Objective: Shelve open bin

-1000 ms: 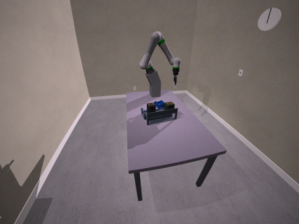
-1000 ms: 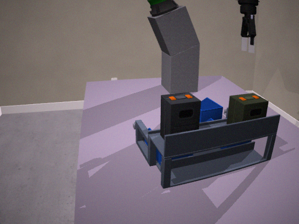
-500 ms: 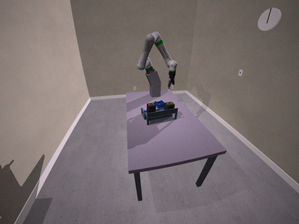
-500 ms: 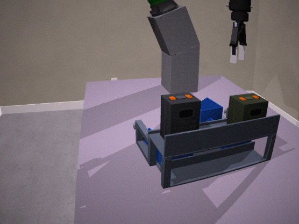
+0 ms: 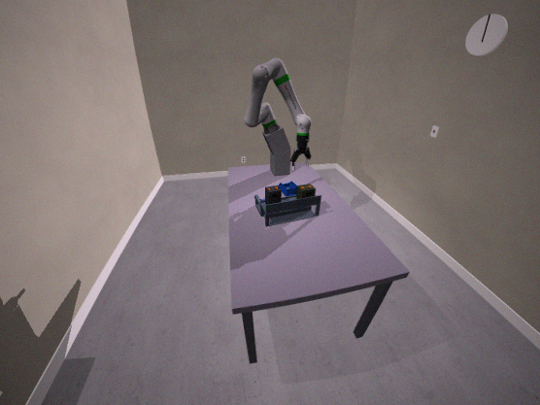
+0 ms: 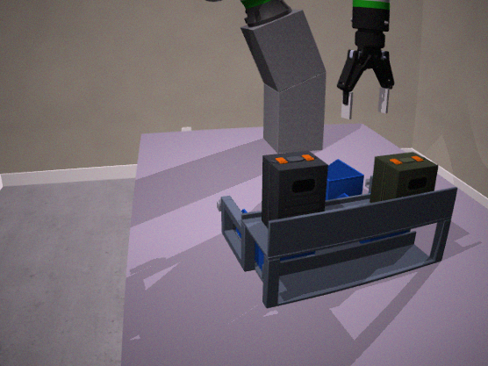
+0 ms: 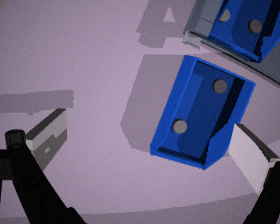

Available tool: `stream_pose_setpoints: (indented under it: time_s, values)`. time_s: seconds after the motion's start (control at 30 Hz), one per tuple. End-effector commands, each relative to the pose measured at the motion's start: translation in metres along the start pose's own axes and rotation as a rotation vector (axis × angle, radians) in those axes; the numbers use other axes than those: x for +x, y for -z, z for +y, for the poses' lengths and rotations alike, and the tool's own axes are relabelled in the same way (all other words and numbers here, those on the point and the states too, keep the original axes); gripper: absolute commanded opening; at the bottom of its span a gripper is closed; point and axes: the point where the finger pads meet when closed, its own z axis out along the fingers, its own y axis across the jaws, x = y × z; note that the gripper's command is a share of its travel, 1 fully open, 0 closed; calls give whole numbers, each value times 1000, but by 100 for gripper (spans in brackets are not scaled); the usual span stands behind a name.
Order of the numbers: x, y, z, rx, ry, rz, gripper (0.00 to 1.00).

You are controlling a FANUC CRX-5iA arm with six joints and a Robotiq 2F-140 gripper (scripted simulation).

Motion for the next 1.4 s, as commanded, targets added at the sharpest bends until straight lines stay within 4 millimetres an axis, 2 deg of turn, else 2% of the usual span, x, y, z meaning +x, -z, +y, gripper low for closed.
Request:
stream_pose_setpoints:
  time_s: [0.0,0.33,0.8,0.83,1.37]
  values:
    - [-3,-7,13,1,-70,12,100]
    - [-14,-20,37,17,-213,-5,100]
    - [-17,-23,42,21,-248,-9,100]
    - [-17,-23,42,21,-248,-9,0]
    - [-17,-23,42,21,-248,-9,0]
